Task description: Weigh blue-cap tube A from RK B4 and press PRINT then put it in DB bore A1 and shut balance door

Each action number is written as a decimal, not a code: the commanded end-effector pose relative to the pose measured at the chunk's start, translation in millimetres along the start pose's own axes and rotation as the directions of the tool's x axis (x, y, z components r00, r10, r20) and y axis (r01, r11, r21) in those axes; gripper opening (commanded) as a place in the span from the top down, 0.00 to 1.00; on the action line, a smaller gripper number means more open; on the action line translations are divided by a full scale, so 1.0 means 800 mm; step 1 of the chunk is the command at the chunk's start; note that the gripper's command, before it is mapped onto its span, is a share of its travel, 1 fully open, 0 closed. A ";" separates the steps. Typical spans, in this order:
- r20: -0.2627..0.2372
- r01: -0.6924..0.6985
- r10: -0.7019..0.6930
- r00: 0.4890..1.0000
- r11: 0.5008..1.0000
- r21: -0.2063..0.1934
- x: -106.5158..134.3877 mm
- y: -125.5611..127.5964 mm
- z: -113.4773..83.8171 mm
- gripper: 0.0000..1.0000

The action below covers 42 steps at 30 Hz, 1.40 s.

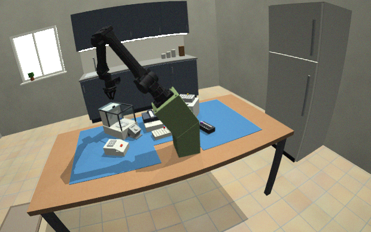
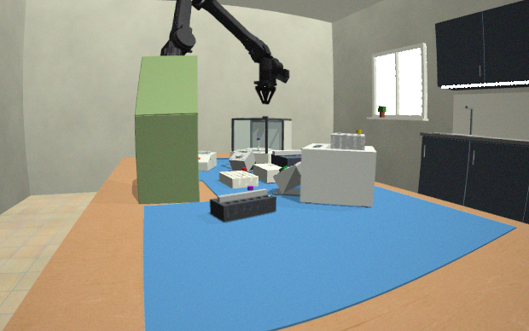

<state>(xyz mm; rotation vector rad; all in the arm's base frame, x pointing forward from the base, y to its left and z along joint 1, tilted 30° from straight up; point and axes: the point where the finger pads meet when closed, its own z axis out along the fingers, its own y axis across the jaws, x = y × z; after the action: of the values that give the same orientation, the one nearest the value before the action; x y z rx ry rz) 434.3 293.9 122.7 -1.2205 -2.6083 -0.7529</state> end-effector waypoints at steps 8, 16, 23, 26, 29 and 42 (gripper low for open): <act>-0.005 -0.005 0.005 1.000 1.000 0.022 0.003 -0.003 0.011 0.70; -0.004 -0.004 0.004 1.000 1.000 0.016 0.004 -0.004 0.032 0.70; -0.002 0.004 -0.004 1.000 1.000 -0.001 0.005 0.008 0.037 0.70; -0.004 -0.002 0.002 1.000 1.000 0.011 0.004 -0.001 0.047 0.70; -0.004 -0.002 0.002 1.000 1.000 0.013 0.005 -0.002 0.054 0.70; -0.004 -0.004 0.004 1.000 1.000 0.016 0.005 -0.005 0.078 0.70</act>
<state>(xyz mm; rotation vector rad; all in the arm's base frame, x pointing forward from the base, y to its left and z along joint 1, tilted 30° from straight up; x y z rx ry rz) 436.8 317.9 84.0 -1.2205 -2.6082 -0.7547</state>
